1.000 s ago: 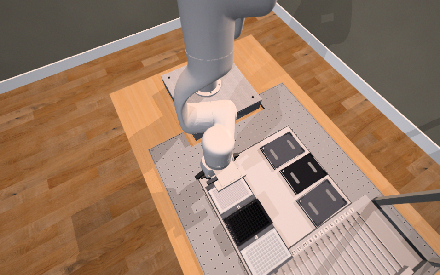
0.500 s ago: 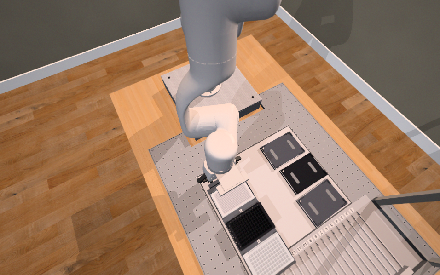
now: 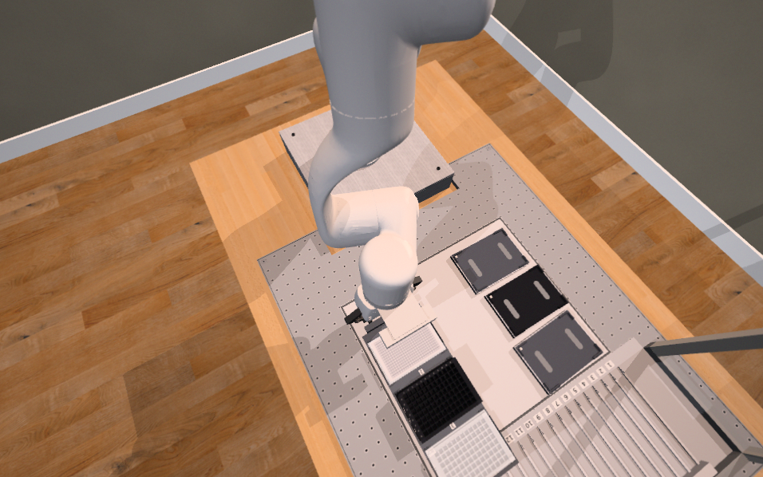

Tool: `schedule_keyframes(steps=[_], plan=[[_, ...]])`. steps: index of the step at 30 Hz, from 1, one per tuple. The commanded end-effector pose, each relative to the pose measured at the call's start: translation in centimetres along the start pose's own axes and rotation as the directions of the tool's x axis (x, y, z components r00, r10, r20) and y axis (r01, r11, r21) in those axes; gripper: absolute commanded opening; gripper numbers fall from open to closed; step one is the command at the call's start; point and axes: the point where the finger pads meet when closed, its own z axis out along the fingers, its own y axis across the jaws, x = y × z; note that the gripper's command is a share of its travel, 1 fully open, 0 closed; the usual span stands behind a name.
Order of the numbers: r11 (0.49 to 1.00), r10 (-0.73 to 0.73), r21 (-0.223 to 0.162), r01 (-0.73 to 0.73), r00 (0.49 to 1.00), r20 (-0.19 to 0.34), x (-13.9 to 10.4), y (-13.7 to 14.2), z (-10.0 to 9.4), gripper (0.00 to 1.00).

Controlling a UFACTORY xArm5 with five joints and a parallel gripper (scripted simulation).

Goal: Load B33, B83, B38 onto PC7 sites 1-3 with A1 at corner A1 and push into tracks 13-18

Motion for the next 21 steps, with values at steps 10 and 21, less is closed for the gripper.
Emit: schedule_keyframes(steps=[10,21], plan=[[1.0,0.0,0.014,0.0,1.0,-0.009,1.5,0.1,-0.1,0.81],[1.0,0.0,0.014,0.0,1.0,-0.009,2.4,0.1,-0.1,0.81]])
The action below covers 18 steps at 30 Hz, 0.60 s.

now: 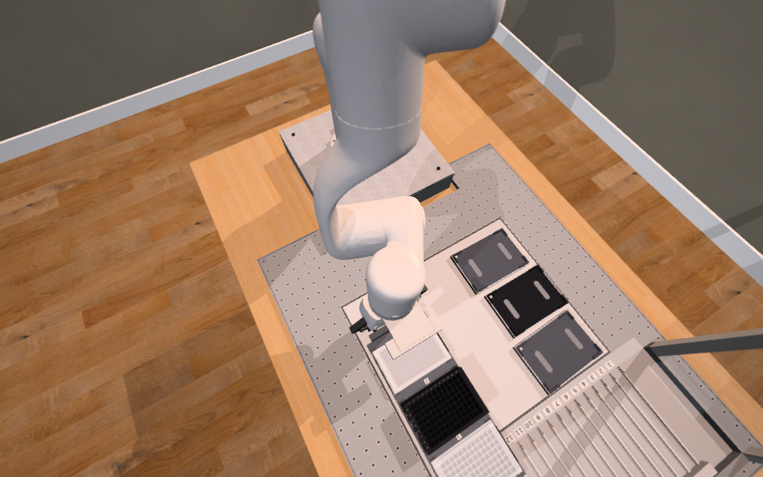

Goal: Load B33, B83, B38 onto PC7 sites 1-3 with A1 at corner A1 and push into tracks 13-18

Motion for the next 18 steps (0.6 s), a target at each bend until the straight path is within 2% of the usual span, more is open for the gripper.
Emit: schedule_keyframes(steps=[1,18], plan=[[1.0,0.0,0.014,0.0,1.0,-0.009,0.7,0.0,-0.1,0.81],[1.0,0.0,0.014,0.0,1.0,-0.009,2.2,0.0,-0.1,0.81]])
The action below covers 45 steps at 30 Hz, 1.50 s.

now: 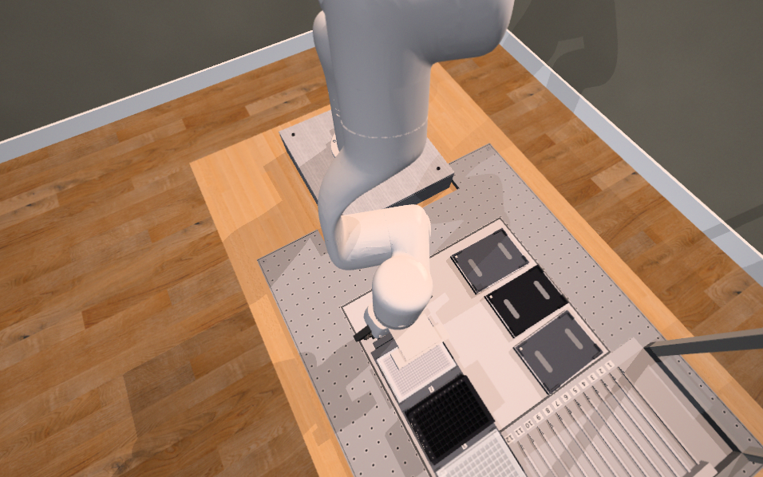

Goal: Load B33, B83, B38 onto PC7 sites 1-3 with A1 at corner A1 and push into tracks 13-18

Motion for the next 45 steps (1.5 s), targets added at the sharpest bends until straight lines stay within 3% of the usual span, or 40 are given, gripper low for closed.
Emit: schedule_keyframes(steps=[1,45], plan=[[1.0,0.0,0.014,0.0,1.0,-0.008,0.7,0.0,-0.1,0.81],[1.0,0.0,0.014,0.0,1.0,-0.009,4.5,0.0,-0.1,0.81]])
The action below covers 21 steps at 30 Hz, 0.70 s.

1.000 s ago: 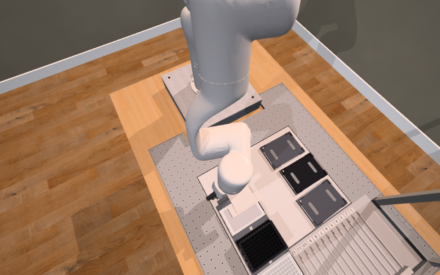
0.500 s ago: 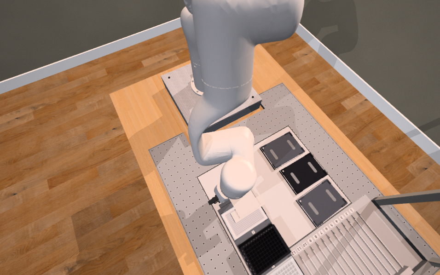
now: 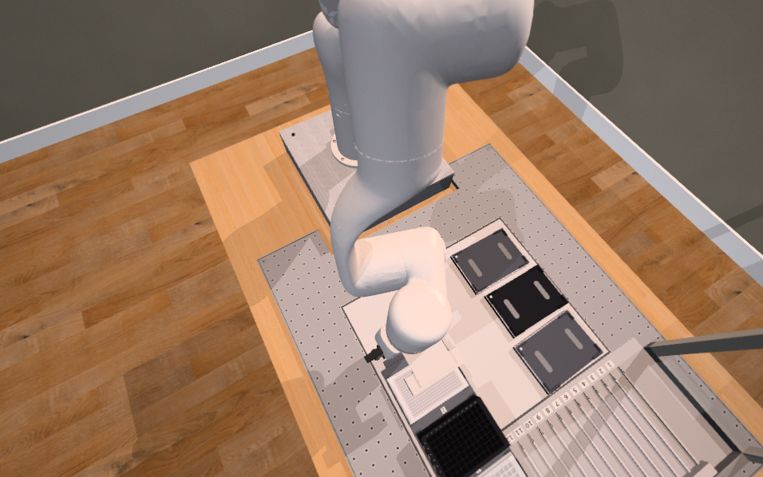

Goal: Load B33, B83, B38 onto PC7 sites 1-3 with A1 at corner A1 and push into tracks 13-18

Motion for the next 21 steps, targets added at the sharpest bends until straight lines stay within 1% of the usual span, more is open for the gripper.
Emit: schedule_keyframes(steps=[1,21], plan=[[1.0,0.0,0.013,0.0,1.0,-0.008,0.6,0.0,-0.1,0.81],[1.0,0.0,0.013,0.0,1.0,-0.008,2.4,0.0,-0.1,0.81]])
